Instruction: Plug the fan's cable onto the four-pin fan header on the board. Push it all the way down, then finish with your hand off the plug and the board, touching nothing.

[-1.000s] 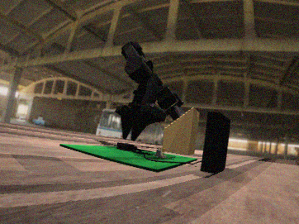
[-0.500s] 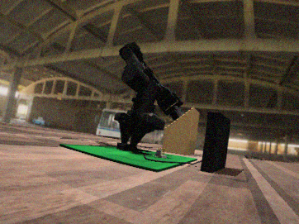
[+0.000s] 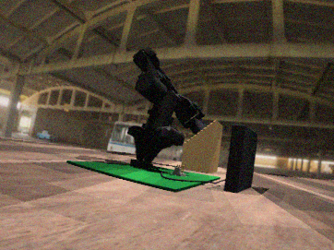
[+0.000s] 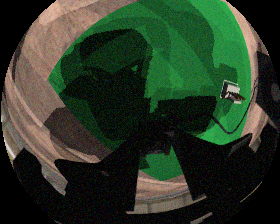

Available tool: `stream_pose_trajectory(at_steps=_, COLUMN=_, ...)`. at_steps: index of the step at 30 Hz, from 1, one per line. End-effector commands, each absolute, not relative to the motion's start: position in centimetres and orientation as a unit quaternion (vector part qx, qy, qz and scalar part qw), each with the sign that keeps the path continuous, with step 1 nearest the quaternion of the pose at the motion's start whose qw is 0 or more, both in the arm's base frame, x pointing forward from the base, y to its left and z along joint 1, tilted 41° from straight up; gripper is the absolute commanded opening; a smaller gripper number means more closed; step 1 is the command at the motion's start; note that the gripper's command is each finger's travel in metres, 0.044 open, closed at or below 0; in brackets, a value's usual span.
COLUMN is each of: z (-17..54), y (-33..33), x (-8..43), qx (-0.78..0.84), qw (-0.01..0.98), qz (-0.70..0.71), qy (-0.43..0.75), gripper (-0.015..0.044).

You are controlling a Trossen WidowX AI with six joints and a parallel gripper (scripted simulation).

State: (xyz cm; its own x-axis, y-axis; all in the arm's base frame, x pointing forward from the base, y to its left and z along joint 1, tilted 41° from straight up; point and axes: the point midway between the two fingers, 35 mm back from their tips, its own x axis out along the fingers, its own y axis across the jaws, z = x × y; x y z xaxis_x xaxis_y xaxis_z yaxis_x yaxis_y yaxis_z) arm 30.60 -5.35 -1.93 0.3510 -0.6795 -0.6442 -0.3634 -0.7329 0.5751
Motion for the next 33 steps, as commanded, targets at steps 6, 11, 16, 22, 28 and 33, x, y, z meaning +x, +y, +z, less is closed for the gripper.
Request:
stream_pose_trajectory(at_steps=6, z=-1.0, y=-4.4, x=30.6, qx=0.804, qw=0.167, qz=-0.47, qy=-0.323, gripper=0.0)
stream_pose_trajectory(at_steps=11, z=0.0, y=-3.3, x=30.4, qx=0.804, qw=0.167, qz=-0.471, qy=-0.322, gripper=0.0)
stream_pose_trajectory(at_steps=16, z=1.2, y=-2.3, x=30.2, qx=0.804, qw=0.167, qz=-0.471, qy=-0.321, gripper=0.0)
stream_pose_trajectory(at_steps=22, z=2.6, y=-1.2, x=29.8, qx=0.804, qw=0.168, qz=-0.471, qy=-0.321, gripper=0.0)
stream_pose_trajectory(at_steps=28, z=3.3, y=-0.7, x=29.6, qx=0.804, qw=0.168, qz=-0.471, qy=-0.321, gripper=0.0)
stream_pose_trajectory(at_steps=33, z=3.3, y=-0.5, x=30.2, qx=0.809, qw=0.117, qz=-0.458, qy=-0.35, gripper=0.0)
